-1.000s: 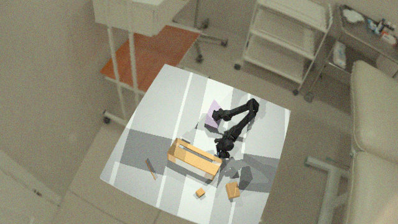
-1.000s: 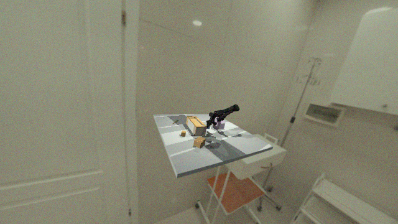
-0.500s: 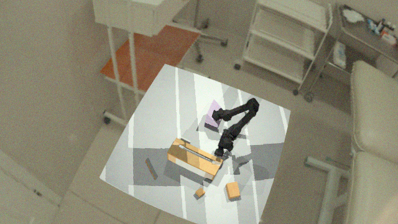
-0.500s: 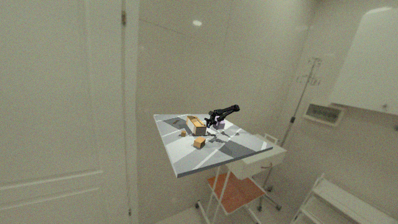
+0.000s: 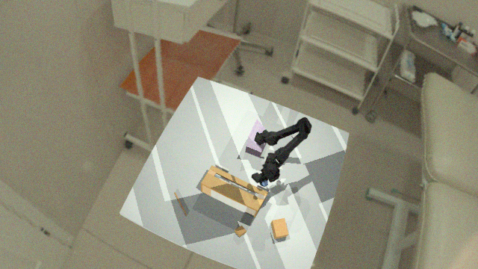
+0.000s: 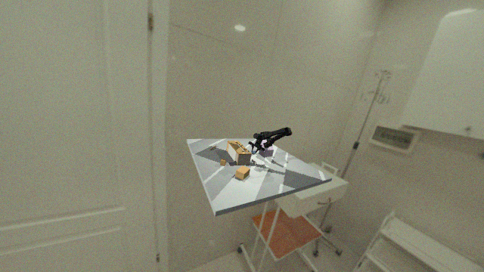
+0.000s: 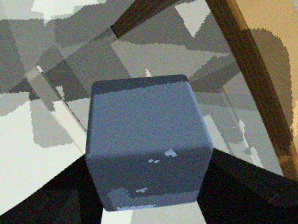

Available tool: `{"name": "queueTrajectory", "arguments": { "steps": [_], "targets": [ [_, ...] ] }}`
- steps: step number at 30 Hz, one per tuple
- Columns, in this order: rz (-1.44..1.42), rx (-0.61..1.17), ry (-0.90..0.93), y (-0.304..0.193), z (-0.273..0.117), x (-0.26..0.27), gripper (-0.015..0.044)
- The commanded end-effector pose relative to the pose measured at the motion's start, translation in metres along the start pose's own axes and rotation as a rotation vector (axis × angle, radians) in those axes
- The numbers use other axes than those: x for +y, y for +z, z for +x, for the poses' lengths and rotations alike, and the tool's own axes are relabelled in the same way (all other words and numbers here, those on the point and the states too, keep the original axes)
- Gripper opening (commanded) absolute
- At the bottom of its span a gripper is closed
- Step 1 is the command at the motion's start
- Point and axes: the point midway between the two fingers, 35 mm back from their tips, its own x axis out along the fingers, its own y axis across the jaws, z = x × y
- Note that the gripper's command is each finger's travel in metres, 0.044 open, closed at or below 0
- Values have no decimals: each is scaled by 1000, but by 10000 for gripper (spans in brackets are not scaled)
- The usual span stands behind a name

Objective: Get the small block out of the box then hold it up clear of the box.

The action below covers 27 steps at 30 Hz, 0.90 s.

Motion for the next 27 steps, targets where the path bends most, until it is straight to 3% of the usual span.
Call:
{"name": "queueTrajectory", "arguments": {
  "steps": [1,27],
  "targets": [
    [183,-11,7,0,-5,1,0],
    [1231,-26,68,-7,-26,3,0]
  ]
}}
